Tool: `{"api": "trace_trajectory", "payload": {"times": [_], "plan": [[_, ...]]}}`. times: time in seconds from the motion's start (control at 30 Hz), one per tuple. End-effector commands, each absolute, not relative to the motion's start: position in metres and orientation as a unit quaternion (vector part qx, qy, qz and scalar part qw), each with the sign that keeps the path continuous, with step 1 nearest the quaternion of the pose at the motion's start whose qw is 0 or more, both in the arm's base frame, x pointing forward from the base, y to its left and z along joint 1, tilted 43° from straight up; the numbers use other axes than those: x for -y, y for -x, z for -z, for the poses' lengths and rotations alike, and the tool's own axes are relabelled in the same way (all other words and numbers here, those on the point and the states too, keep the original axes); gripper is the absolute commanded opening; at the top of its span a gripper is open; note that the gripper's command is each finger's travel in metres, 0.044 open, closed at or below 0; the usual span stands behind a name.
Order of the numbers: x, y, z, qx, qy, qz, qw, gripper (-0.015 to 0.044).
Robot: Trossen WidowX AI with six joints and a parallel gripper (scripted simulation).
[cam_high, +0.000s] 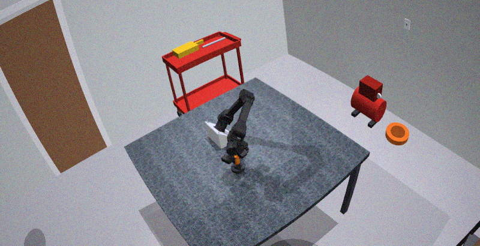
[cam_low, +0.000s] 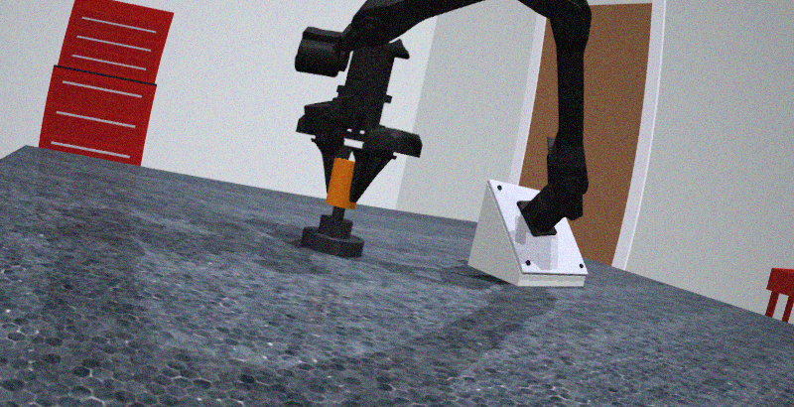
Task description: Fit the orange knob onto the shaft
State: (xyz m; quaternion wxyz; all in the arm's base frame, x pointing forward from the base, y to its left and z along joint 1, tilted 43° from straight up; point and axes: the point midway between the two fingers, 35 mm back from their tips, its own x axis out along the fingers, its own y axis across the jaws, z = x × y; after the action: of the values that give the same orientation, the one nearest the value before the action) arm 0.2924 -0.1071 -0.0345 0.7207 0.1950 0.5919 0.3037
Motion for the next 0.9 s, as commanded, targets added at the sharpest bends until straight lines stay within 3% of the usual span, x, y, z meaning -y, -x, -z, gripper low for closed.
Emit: {"api": "trace_trajectory", "payload": {"times": [0.0,0.87], "plan": [[0.1074,-0.2934,0.0345,-0.590,-0.193,-0.305,0.722,0.0000],[0.1083,-0.2960,0.0328,-0.555,-0.117,-0.365,0.738,0.0000]]}}
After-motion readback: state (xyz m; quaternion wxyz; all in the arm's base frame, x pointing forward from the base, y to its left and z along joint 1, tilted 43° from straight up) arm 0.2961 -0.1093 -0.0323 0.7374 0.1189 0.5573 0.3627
